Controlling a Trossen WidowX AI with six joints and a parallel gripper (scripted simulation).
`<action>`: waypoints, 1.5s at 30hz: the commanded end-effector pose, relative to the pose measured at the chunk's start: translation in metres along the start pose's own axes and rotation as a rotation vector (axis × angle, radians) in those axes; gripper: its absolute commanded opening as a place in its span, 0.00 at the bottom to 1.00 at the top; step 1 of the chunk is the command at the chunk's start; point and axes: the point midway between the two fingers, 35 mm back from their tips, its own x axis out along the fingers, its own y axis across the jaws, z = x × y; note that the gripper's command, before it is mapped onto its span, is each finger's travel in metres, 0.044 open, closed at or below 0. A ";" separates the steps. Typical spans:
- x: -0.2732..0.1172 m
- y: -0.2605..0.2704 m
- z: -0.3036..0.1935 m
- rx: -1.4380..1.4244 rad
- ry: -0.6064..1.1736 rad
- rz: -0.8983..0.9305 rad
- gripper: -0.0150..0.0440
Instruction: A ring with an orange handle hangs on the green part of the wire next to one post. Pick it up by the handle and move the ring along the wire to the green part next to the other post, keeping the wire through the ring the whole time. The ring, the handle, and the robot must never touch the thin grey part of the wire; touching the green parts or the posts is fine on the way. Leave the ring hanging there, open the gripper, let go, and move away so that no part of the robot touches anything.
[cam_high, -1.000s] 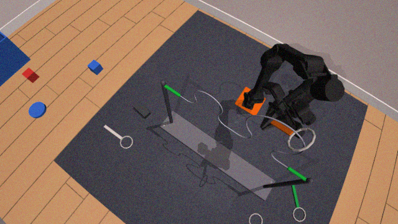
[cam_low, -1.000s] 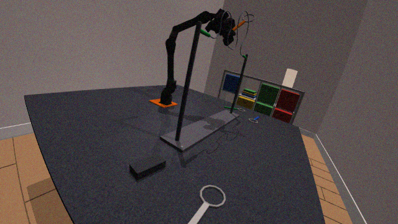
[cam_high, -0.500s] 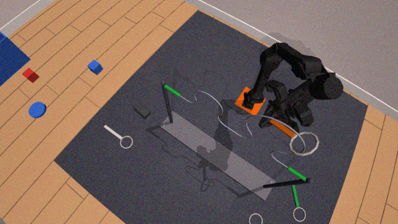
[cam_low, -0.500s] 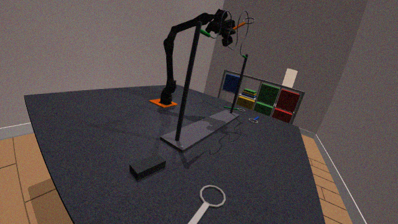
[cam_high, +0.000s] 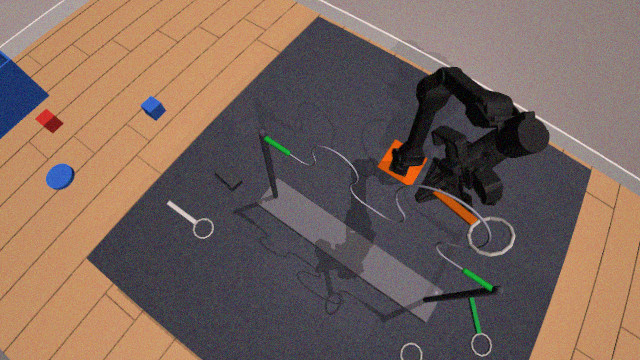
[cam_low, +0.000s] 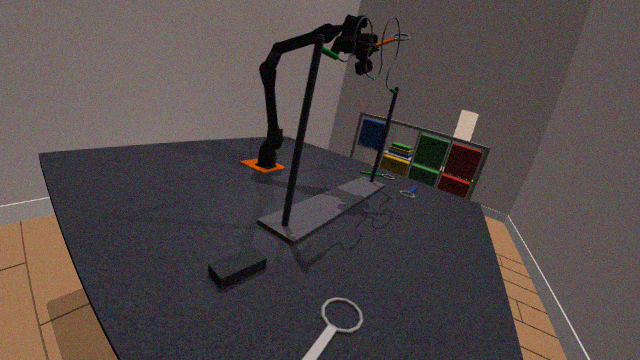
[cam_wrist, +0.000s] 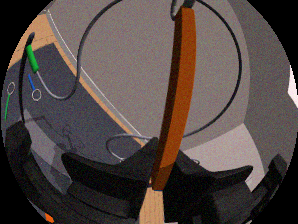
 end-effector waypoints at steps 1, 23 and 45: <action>-0.001 -0.004 -0.002 -0.040 -0.004 -0.023 0.00; 0.000 -0.016 0.000 -0.291 -0.035 -0.133 0.00; -0.001 -0.026 0.005 -0.541 -0.065 -0.242 0.00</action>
